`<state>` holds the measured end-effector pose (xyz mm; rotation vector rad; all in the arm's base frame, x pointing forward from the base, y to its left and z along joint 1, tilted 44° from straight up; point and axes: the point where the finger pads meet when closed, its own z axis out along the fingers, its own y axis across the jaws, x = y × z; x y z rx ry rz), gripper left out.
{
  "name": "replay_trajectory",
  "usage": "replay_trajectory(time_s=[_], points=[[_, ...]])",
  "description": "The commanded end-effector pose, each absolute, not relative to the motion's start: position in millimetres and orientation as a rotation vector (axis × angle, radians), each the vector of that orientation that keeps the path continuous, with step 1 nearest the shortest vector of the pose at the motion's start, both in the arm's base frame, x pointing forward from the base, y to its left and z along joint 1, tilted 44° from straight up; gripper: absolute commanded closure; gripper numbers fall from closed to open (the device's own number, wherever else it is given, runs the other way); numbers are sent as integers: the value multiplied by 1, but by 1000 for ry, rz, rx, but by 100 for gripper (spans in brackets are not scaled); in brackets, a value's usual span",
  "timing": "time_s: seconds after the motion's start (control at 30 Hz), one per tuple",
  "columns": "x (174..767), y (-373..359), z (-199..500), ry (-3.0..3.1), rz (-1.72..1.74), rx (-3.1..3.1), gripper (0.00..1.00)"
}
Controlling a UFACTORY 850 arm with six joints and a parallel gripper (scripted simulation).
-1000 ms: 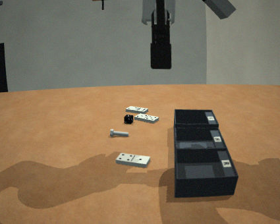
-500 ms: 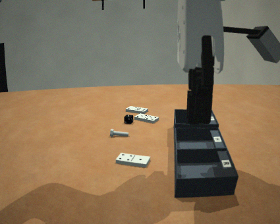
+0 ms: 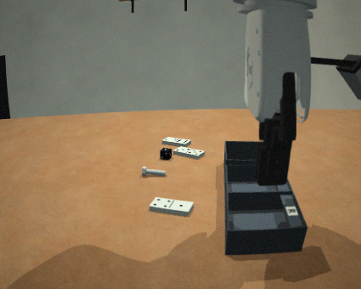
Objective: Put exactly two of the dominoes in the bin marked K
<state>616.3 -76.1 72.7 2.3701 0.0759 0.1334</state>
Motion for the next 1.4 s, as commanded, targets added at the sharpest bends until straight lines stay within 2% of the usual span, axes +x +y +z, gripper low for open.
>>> replay_trajectory(time_s=[0.0, 0.6, 1.37], points=[[618, -81, 68, 76, 136, 2370, 93], [623, -110, 38, 76, 136, 2370, 93], [623, -110, 38, 76, 136, 2370, 93]])
